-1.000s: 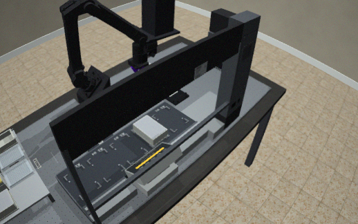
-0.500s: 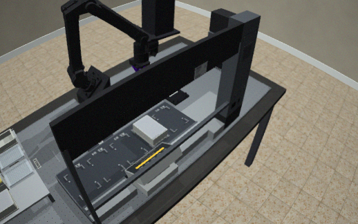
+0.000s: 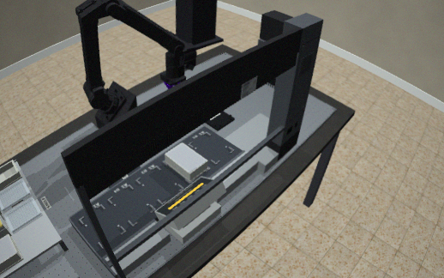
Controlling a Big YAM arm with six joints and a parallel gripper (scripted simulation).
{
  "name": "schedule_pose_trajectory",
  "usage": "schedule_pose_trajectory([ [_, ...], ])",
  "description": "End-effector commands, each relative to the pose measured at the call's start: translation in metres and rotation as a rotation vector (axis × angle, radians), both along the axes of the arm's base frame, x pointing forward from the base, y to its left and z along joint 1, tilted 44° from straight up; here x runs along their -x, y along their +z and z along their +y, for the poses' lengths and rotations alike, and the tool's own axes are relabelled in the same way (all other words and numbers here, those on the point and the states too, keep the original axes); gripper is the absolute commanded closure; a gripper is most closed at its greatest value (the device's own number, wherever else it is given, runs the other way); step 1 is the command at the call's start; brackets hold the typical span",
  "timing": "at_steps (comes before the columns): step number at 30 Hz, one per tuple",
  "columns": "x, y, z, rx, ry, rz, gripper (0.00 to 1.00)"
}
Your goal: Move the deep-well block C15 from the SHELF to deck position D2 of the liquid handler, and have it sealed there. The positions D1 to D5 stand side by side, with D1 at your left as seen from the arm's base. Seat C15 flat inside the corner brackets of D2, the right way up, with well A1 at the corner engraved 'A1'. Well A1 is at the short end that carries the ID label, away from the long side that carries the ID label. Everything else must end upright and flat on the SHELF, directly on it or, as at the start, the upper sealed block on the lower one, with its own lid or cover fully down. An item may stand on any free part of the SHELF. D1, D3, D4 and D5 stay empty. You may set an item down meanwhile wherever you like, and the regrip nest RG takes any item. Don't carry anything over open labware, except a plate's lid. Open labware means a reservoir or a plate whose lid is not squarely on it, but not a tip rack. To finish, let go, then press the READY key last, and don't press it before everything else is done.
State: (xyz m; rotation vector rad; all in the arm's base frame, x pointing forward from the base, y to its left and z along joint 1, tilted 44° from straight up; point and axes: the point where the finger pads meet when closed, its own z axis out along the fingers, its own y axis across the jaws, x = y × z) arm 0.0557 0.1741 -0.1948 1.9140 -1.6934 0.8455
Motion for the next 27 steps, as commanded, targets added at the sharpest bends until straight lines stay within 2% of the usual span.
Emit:
schedule_pose_trajectory([
  [1, -0.0006, -0.0038, 0.0321, -0.053, -0.001, -0.010, 1.00],
  [27, 0.0014, -0.0099, 0.0307, -0.038, 0.004, -0.008, 1.00],
])
